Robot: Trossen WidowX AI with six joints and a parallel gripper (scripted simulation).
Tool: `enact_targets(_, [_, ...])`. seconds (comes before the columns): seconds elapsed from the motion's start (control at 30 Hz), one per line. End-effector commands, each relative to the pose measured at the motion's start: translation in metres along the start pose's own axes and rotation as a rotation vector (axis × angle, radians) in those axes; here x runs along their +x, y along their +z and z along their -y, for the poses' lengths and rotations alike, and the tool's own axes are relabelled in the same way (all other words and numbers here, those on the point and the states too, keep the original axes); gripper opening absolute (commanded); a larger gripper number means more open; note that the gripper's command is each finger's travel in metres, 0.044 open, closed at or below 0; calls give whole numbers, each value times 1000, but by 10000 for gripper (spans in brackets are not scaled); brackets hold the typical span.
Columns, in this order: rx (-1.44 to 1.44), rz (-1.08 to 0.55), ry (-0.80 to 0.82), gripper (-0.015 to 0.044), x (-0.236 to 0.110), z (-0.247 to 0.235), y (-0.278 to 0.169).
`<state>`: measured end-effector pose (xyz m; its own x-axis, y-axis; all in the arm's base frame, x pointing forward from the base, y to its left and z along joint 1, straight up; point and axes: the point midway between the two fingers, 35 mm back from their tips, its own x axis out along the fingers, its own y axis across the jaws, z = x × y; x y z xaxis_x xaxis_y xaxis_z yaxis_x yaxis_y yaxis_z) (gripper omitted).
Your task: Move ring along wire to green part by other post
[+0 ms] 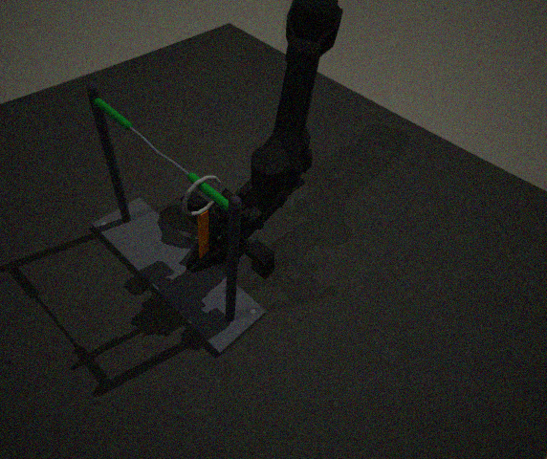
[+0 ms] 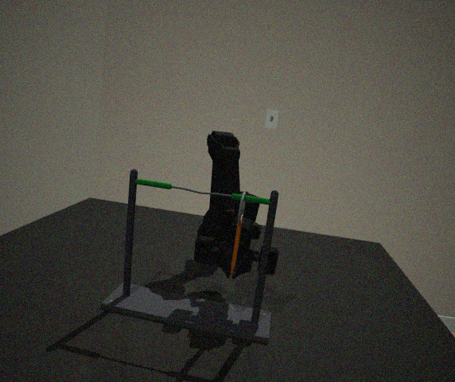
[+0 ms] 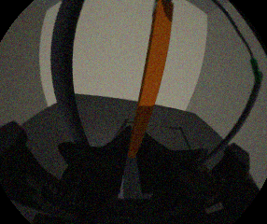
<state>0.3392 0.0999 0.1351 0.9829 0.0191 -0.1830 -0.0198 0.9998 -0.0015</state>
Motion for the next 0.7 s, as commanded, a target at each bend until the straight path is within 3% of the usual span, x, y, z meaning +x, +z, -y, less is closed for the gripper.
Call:
enact_targets(0.0, [7, 2, -4, -150, 0, 0, -1])
enact_targets(0.37, [7, 2, -4, -150, 0, 0, -1])
enact_targets(0.67, [1, 1, 0, 86, 0, 0, -1])
